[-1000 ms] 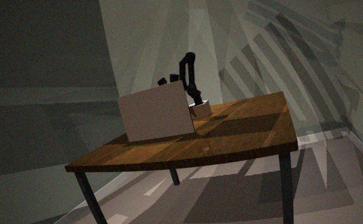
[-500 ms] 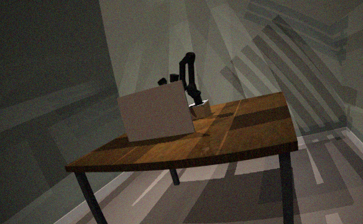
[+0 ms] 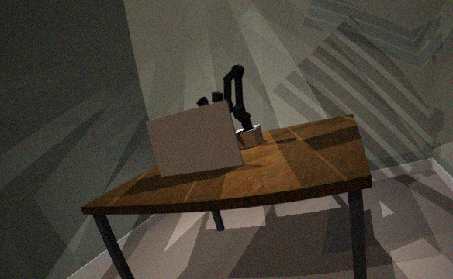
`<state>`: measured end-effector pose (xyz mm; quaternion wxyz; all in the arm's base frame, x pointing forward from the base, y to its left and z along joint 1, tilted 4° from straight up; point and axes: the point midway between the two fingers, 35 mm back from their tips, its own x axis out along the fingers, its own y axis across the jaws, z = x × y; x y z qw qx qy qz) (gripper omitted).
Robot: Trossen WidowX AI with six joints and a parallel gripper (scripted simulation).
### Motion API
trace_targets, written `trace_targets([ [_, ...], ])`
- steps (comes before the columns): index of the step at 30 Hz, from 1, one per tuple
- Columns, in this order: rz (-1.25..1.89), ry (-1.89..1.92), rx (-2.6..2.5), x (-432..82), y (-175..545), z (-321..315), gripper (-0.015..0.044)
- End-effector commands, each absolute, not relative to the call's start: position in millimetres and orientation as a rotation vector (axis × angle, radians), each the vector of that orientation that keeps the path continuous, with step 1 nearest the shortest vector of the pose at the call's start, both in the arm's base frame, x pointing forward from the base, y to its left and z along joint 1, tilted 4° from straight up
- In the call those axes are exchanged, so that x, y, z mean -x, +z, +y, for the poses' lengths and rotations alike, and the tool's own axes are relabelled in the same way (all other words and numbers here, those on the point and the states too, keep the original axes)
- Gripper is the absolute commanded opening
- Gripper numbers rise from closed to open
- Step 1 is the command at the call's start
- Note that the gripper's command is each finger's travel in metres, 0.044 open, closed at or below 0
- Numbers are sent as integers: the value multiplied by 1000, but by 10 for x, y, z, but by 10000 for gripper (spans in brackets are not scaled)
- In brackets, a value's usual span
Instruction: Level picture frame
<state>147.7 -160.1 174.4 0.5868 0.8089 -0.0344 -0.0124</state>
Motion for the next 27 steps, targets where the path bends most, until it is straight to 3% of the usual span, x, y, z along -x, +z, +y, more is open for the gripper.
trace_targets([
  [1, -75, -28, -1883, -1477, 1737, -1590, 260],
  [16, -81, -26, -1882, -1489, 1750, -1603, 260],
  [27, -94, 17, -1673, -2186, 2001, -1552, 260],
])
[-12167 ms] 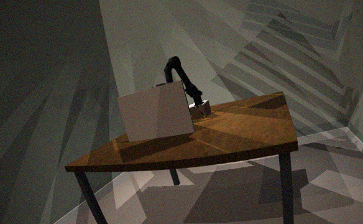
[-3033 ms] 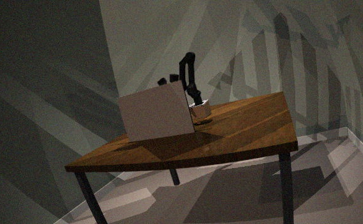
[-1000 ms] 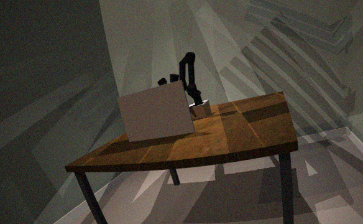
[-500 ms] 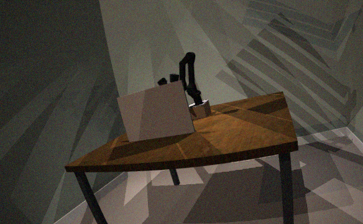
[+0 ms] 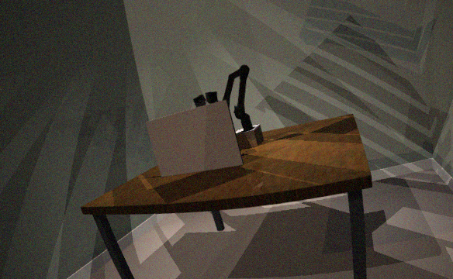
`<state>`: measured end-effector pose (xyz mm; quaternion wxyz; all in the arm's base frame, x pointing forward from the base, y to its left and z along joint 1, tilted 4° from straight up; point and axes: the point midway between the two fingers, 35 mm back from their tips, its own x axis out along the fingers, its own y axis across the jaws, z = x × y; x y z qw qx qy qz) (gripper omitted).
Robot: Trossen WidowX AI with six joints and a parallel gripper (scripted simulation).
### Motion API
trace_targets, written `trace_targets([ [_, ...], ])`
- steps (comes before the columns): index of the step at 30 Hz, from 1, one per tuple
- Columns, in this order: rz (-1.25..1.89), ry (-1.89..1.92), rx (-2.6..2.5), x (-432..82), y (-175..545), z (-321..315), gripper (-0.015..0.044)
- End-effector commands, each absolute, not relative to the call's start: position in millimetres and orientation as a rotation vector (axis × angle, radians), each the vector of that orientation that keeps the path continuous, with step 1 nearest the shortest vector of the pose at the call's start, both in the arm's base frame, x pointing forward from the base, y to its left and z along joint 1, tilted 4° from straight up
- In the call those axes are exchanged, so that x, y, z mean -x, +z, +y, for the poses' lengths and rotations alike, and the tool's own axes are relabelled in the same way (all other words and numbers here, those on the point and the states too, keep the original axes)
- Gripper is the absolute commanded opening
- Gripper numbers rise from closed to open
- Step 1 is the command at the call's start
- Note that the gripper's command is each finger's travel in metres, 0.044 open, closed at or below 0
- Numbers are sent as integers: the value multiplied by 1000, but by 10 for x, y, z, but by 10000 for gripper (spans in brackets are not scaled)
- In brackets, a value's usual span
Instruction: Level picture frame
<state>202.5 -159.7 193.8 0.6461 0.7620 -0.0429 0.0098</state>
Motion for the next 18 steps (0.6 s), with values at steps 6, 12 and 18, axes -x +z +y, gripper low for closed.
trace_targets([
  [6, -91, 14, -1659, -2227, 2009, -1535, 260],
  [12, -92, 14, -1658, -2272, 2014, -1565, 260],
  [18, -92, 14, -1658, -2272, 2014, -1565, 260],
])
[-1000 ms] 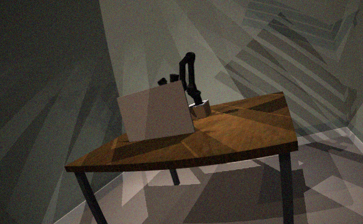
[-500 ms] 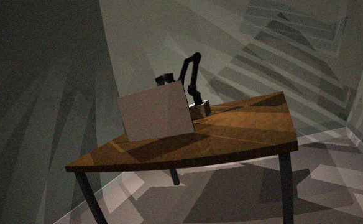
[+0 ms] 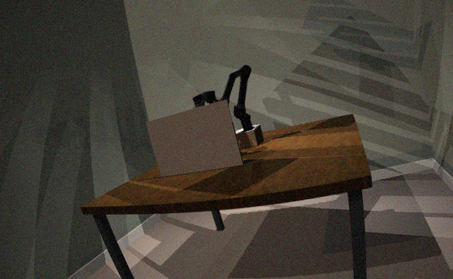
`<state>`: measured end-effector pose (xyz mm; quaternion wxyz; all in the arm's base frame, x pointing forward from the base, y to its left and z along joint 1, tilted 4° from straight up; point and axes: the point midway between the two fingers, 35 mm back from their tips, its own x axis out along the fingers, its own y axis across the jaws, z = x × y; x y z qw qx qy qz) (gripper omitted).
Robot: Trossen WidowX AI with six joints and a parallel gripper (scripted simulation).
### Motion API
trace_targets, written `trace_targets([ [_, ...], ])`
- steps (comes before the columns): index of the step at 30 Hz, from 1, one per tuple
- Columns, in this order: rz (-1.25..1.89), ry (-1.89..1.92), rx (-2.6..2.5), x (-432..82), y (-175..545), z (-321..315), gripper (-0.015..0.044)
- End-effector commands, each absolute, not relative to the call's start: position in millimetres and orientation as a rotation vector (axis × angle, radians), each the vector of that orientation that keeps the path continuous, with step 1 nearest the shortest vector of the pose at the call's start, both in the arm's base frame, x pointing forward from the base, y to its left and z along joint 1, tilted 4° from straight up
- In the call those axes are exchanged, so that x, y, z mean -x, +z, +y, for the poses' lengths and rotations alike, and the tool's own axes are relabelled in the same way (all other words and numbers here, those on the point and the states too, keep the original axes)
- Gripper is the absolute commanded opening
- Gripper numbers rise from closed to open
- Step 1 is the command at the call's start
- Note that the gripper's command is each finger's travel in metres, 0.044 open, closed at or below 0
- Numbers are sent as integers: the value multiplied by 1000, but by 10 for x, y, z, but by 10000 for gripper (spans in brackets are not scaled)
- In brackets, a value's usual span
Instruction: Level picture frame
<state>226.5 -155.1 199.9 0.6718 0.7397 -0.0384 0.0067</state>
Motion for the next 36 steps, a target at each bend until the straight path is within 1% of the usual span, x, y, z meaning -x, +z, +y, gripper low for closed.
trace_targets([
  [1, -92, 15, -1658, -2282, 2010, -1569, 260],
  [5, -94, 17, -1658, -2416, 1954, -1618, 260],
  [16, -97, 20, -1659, -3093, 1484, -1641, 260],
  [36, -97, 20, -1659, -3141, 1478, -1643, 260],
])
